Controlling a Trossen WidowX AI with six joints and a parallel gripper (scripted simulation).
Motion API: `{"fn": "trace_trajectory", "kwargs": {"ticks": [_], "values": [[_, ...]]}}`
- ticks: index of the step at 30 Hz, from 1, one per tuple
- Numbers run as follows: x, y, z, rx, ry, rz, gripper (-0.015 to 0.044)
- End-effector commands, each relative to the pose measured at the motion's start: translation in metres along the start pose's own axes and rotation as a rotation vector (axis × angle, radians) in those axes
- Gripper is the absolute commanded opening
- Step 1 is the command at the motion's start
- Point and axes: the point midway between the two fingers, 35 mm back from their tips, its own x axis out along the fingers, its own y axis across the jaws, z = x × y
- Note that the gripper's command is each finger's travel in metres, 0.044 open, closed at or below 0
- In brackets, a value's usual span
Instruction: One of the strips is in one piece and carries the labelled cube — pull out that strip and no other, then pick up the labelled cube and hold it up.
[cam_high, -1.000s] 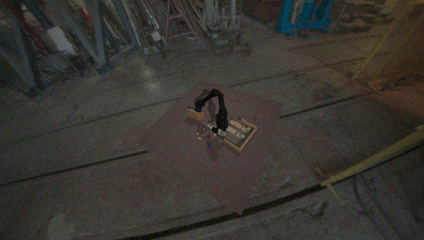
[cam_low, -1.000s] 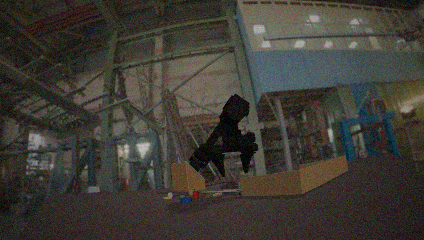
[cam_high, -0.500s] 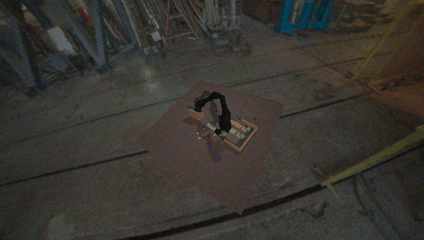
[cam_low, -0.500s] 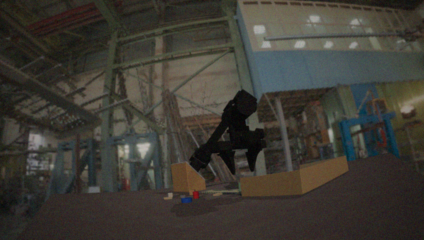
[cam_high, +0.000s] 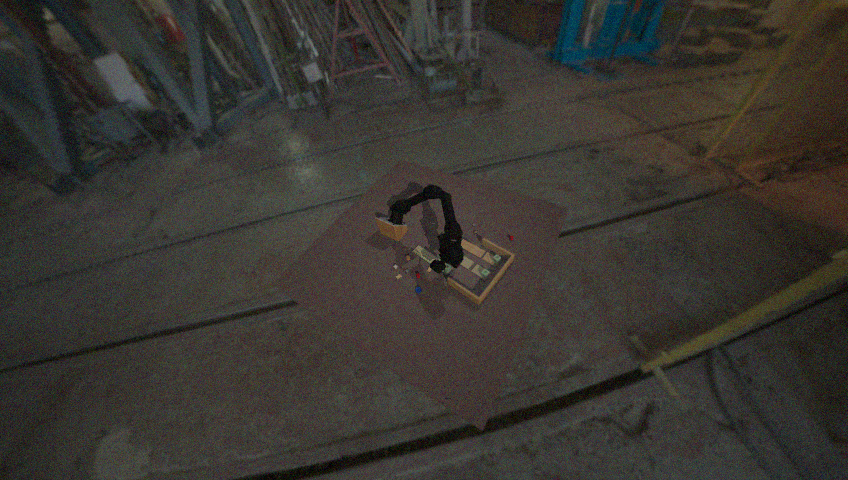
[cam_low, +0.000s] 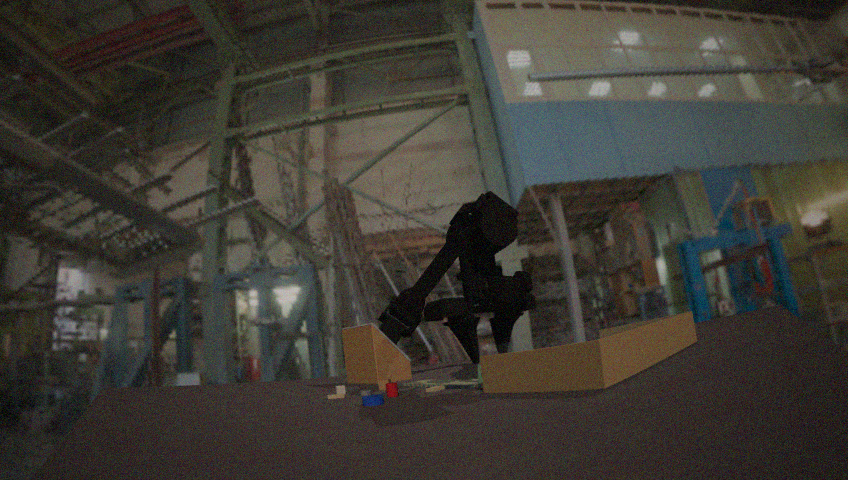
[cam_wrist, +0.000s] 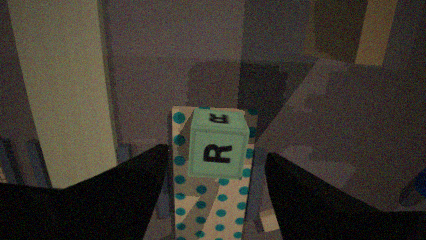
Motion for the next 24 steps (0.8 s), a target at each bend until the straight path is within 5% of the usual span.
{"fn": "trace_trajectory", "kwargs": {"ticks": [1, 16, 20, 24], "values": [[0.007, 0.0, 0.0, 0.006, -0.002, 0.004, 0.025], [0.029, 0.0, -0.001, 0.006, -0.001, 0.006, 0.025], [0.026, 0.001, -0.001, 0.0, 0.001, 0.002, 0.0145], [0.026, 0.001, -0.001, 0.0, 0.001, 0.002, 0.0118]]}}
